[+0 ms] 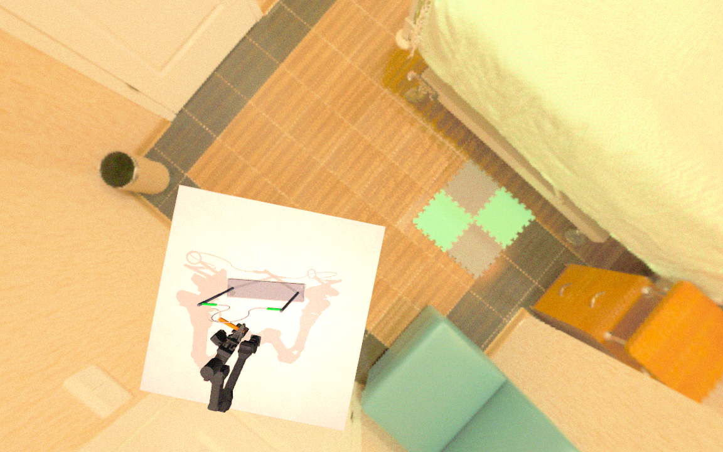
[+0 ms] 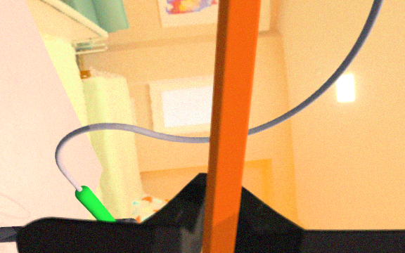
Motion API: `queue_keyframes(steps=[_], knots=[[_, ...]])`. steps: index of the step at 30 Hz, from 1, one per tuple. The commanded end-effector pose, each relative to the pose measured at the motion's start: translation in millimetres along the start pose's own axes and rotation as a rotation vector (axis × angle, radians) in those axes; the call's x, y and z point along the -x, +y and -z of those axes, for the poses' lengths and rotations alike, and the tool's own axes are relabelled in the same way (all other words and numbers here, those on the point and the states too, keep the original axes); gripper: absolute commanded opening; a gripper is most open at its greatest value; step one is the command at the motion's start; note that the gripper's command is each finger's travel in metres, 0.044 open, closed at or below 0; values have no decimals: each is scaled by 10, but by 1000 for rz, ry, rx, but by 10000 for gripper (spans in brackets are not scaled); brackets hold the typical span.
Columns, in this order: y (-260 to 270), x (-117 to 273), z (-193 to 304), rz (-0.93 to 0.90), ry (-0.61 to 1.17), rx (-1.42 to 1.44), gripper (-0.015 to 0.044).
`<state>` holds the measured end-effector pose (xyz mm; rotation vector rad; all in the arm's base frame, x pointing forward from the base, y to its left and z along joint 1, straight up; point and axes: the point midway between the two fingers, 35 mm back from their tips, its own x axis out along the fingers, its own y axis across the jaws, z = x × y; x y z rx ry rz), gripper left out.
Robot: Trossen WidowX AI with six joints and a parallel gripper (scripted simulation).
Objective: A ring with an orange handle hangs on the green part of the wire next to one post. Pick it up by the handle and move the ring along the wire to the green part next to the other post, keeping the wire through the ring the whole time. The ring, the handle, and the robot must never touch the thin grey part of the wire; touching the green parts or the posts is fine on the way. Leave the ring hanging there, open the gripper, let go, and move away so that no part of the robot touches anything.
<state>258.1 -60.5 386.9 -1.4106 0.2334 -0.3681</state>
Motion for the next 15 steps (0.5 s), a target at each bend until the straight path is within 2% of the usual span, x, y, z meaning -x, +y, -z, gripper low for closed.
queue_keyframes(steps=[1,15], knots=[[-20,-3,3,28,-7,52,-150],[-101,-8,-7,124,-28,221,-150]])
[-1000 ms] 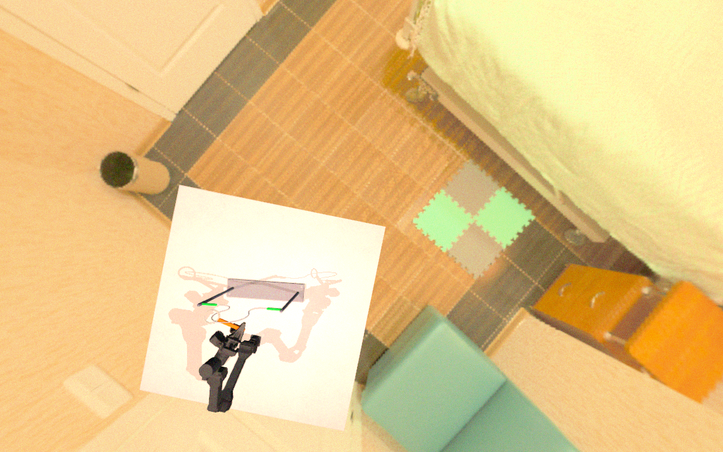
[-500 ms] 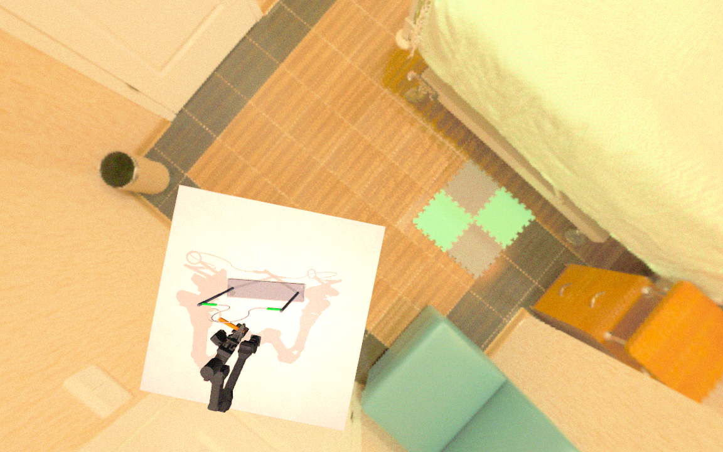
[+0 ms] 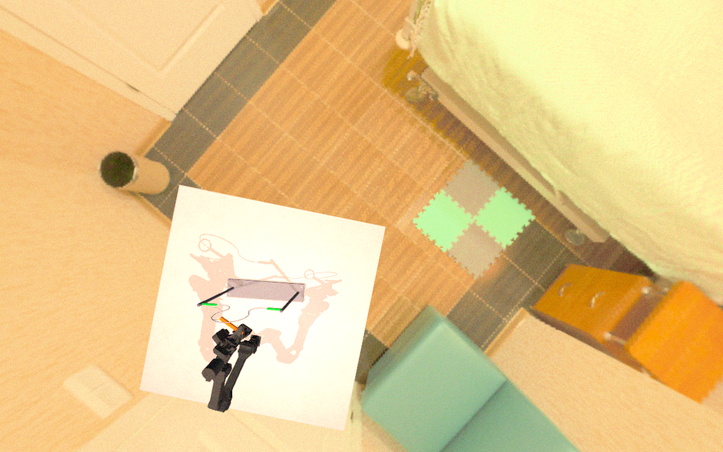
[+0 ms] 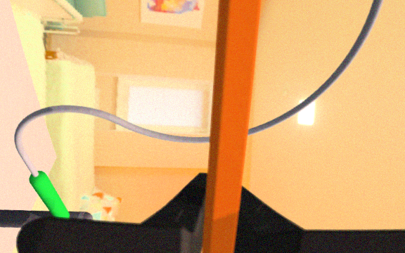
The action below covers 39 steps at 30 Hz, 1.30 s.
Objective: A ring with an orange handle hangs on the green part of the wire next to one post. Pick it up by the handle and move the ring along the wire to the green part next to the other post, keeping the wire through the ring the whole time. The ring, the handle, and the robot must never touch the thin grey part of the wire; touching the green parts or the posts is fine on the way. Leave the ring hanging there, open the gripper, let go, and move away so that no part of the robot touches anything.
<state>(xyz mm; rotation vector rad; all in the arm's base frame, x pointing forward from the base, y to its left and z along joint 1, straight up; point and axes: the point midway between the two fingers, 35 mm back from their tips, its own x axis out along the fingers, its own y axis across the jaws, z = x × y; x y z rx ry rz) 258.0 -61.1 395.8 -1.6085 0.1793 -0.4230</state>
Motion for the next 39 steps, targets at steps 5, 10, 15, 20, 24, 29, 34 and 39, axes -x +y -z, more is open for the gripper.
queue_keyframes(steps=[5,10,15,20,24,29,34,39], knots=[[-41,-6,1,55,-12,100,-150],[-68,-8,-2,89,-19,160,-150],[-93,-9,-6,121,-26,217,-150],[-110,-9,-9,150,-32,269,-150],[-117,-9,-11,169,-36,301,-150],[-112,-11,-7,182,-38,324,-150],[-76,-16,11,194,-40,344,-150],[-14,-24,39,186,-37,330,-150]])
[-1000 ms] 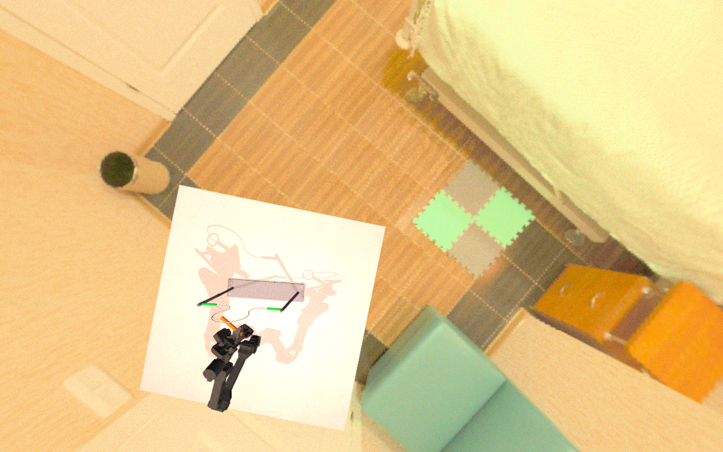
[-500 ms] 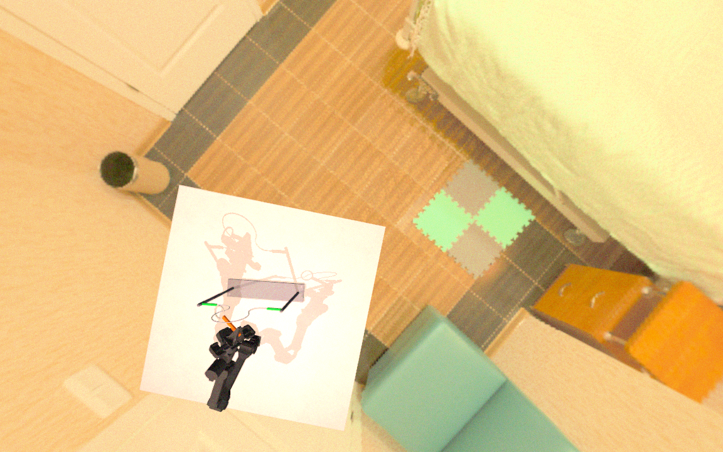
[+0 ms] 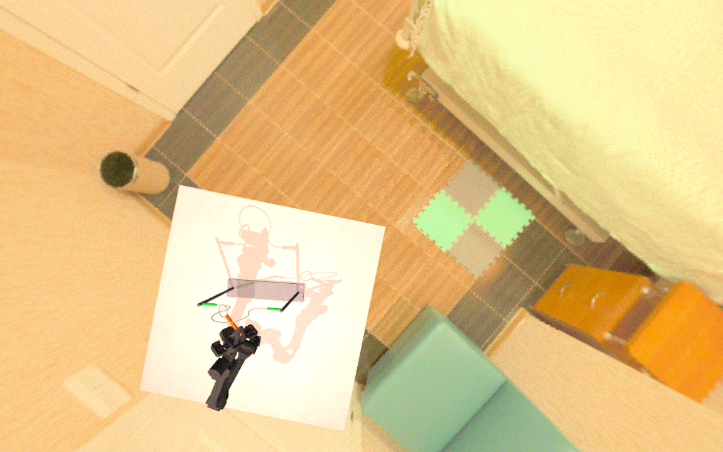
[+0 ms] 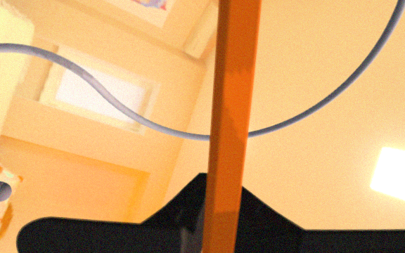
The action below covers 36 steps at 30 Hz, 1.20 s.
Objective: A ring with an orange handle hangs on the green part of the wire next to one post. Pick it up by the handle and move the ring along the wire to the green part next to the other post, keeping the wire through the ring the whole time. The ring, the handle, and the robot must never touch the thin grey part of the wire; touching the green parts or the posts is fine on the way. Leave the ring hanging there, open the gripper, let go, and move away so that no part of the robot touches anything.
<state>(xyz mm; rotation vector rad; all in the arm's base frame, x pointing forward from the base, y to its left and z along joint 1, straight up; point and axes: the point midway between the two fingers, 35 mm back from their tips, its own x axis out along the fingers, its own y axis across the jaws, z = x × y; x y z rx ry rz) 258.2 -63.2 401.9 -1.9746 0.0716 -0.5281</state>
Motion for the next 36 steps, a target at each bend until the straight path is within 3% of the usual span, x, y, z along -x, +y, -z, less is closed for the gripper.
queue_keyframes(steps=[1,36], knots=[[66,6,5,-7,2,-15,-150],[1077,323,-325,-356,83,-622,-150]])
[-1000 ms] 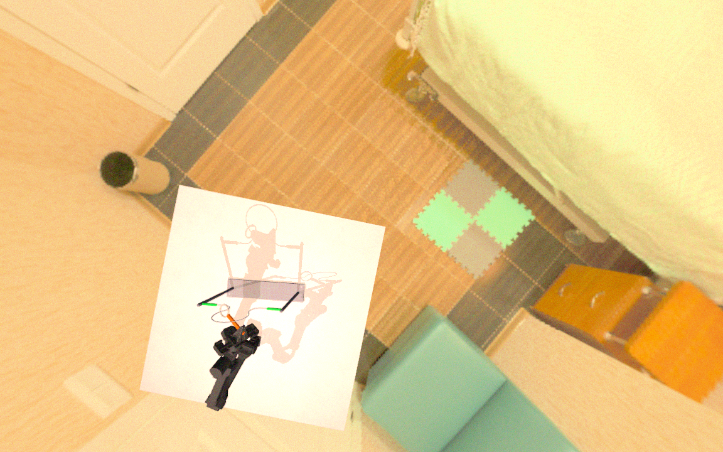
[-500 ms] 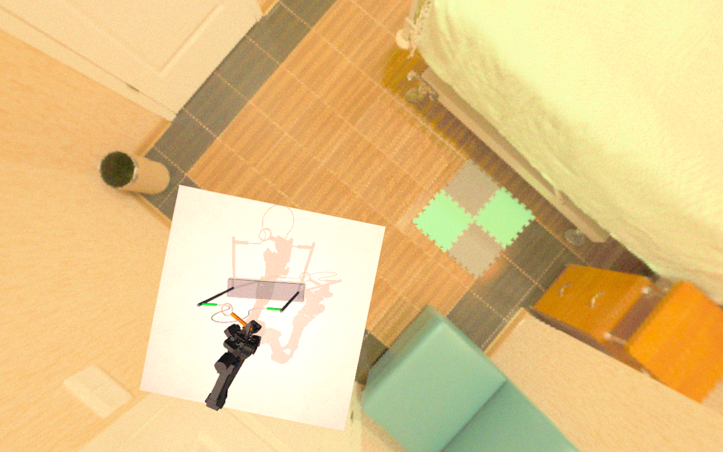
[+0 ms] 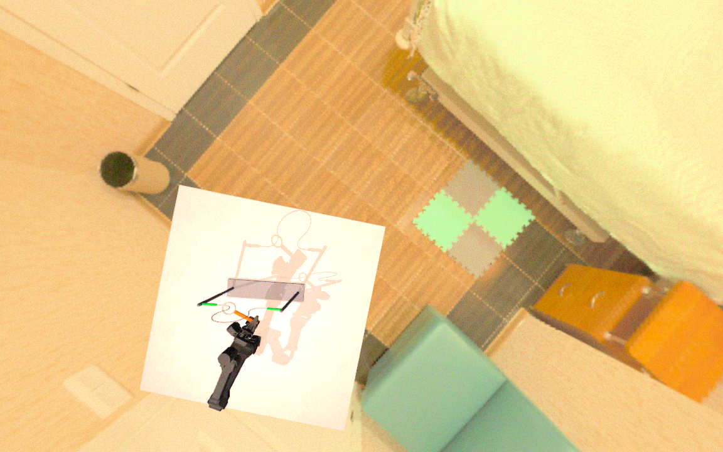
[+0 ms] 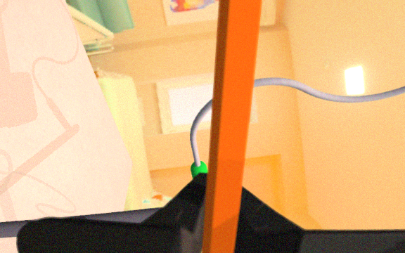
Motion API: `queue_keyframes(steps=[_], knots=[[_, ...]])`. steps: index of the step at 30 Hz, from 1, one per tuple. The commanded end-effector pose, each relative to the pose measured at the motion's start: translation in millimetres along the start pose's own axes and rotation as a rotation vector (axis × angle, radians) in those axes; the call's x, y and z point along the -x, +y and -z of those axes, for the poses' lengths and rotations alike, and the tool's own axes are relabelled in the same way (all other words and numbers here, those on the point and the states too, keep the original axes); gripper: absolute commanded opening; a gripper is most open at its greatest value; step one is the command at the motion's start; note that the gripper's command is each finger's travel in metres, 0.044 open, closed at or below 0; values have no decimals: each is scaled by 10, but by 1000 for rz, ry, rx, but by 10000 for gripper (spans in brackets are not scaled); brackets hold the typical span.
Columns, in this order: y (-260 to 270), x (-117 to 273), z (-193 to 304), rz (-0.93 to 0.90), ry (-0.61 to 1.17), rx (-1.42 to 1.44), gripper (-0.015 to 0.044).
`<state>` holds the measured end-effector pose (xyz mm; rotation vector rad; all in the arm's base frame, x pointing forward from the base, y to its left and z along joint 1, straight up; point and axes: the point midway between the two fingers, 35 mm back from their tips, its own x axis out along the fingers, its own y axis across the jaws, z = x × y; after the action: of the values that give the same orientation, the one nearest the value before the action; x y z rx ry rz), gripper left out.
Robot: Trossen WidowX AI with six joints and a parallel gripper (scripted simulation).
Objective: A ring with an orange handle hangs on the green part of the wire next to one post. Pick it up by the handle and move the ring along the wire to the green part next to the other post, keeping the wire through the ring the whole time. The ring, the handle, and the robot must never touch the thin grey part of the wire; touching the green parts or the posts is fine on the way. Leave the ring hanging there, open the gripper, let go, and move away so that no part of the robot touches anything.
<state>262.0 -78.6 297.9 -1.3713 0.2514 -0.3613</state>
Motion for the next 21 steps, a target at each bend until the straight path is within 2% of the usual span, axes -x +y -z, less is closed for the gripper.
queue_keyframes(steps=[1,17,21], knots=[[163,27,-5,-51,14,-91,-150],[729,191,-166,-252,59,-438,-150],[876,184,-241,-286,21,-536,-150]])
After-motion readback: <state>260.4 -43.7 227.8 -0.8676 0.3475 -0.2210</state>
